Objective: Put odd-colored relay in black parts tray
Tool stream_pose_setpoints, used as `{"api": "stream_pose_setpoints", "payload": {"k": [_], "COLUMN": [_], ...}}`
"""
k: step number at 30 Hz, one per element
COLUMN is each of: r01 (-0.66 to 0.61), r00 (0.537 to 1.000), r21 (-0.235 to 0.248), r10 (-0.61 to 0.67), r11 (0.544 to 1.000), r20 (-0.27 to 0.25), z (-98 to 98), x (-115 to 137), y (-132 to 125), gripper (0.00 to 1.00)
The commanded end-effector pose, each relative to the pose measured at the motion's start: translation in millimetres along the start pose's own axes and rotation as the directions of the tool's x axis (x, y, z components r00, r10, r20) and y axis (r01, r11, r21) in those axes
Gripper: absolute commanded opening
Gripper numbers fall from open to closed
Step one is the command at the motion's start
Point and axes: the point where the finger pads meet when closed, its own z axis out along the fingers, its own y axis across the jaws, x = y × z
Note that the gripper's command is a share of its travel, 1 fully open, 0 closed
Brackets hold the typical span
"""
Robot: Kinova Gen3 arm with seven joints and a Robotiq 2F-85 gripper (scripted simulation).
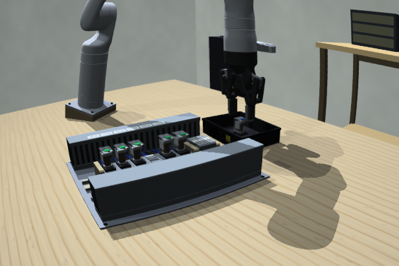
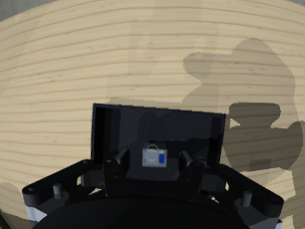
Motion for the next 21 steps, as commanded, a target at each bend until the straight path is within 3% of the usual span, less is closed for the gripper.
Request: {"api": "stream_pose_setpoints", "payload": {"k": [1, 21], "r01": [-0.001, -0.001], "r00": [1.0, 1.0], "r21": [-0.004, -0.004], "r10": [0.001, 0.001], "r11": [1.0, 1.0], "r20": [-0.001, -0.001], "z": [-2.4, -7.7], "x": [0.2, 0.2], "y": [1.2, 1.1], "gripper": [0.61, 0.61]}}
